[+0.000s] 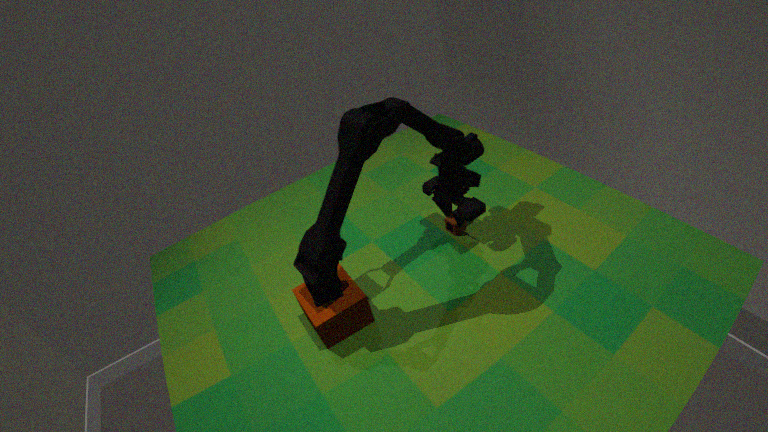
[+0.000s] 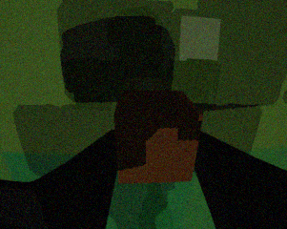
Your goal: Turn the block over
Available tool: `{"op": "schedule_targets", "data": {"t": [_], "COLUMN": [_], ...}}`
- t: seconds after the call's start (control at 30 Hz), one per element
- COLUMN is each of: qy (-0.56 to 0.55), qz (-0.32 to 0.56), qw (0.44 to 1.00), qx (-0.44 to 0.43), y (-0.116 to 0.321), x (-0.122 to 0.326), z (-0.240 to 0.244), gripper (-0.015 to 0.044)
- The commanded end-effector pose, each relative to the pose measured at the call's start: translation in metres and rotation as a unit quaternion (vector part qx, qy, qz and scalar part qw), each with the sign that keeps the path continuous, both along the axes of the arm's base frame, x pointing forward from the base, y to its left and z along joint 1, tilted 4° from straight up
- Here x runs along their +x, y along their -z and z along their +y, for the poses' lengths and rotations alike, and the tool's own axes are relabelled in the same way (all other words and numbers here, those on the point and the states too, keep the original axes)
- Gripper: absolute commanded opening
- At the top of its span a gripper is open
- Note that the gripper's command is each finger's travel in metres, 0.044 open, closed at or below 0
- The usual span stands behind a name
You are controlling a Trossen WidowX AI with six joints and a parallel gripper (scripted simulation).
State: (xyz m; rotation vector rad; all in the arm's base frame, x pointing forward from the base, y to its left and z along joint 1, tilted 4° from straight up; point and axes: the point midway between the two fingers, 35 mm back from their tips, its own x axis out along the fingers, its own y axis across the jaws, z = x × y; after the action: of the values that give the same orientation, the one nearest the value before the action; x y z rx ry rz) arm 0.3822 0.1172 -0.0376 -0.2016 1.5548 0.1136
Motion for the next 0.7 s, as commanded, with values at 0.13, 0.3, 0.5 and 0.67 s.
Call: {"op": "schedule_targets", "data": {"t": [0.13,0.3,0.5,0.67], "qy": [-0.002,-0.002,-0.002,-0.002], "qz": [0.001,0.001,0.001,0.001], "qw": [1.000,1.000,1.000,1.000], "qx": [0.001,0.001,0.001,0.001], "y": [0.001,0.001,-0.018,-0.029], "x": [0.000,0.000,0.000,-0.001], "z": [0.000,0.000,0.001,0.002], "gripper": [0.0091,0.0058,0.0000,0.0000]}}
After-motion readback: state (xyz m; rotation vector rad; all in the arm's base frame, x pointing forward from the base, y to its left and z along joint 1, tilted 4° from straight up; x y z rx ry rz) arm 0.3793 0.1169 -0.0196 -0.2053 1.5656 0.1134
